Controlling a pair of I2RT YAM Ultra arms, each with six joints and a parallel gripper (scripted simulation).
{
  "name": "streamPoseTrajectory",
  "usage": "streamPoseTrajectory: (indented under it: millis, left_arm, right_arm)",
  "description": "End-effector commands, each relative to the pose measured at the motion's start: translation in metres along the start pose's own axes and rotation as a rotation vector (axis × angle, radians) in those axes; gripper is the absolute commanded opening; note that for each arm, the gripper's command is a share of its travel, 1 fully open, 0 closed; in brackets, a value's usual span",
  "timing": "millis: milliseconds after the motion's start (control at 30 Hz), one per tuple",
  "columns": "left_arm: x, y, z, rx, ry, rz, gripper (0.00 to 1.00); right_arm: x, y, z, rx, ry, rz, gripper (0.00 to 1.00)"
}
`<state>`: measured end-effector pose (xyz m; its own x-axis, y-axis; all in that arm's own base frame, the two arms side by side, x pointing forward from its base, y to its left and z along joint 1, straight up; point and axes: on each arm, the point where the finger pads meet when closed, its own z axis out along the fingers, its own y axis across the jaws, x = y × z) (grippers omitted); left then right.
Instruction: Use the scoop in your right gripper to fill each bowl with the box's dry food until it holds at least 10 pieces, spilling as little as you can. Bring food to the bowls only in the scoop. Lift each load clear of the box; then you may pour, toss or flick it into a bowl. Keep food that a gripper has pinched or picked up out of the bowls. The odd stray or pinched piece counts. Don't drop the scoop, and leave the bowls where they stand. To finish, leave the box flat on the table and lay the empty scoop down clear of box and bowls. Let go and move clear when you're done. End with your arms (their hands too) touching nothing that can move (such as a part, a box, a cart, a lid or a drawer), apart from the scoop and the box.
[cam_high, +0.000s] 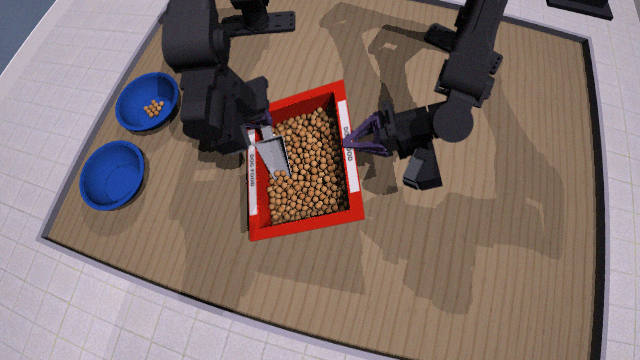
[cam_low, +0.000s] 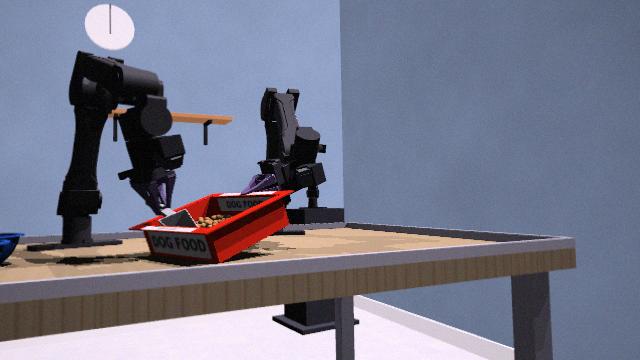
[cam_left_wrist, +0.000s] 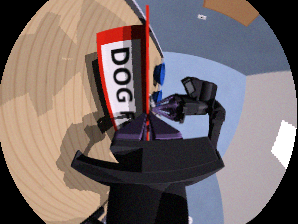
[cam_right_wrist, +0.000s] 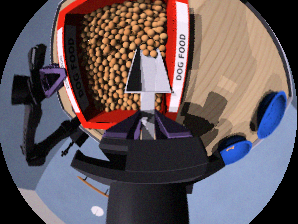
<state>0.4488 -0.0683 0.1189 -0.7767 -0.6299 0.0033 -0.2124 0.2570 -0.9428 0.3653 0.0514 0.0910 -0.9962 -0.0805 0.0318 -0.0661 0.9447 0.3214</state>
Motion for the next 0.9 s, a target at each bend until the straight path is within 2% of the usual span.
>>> streamPoseTrajectory:
  millis: [0,167,467,567,700,833,867]
  left_arm:
    - [-0.011,-0.038,-0.01,0.07,-0.024,0.113,0.0]
    - [-0.011,-0.038,-0.01,0.07,-0.024,0.113,0.0]
    - [-0.011,-0.038,-0.01,0.07,-0.024,0.113,0.0]
    - [-0.011,-0.038,-0.01,0.07,-0.024,0.113,0.0]
    - [-0.011,-0.038,-0.01,0.07,-0.024,0.113,0.0]
    - [-0.011,-0.038,-0.01,0.07,-0.024,0.113,0.0]
    - [-0.011,-0.038,-0.01,0.07,-0.024,0.113,0.0]
  right_arm:
    - [-0.007,0.0,-0.005,0.021,-0.051,-0.006,0.0]
    - [-0.02,-0.003,-0.002,0.022,-0.114,0.001,0.0]
    - [-0.027,0.002,0.005,0.02,-0.158,-0.007,0.0]
    - [-0.022,0.002,0.006,0.02,-0.136,-0.006,0.0]
    - [-0.032,0.0,0.007,0.019,-0.188,-0.003,0.0]
    - [-0.029,-0.012,0.015,0.018,-0.148,0.027,0.0]
    - [-0.033,-0.001,0.007,0.02,-0.204,-0.002,0.0]
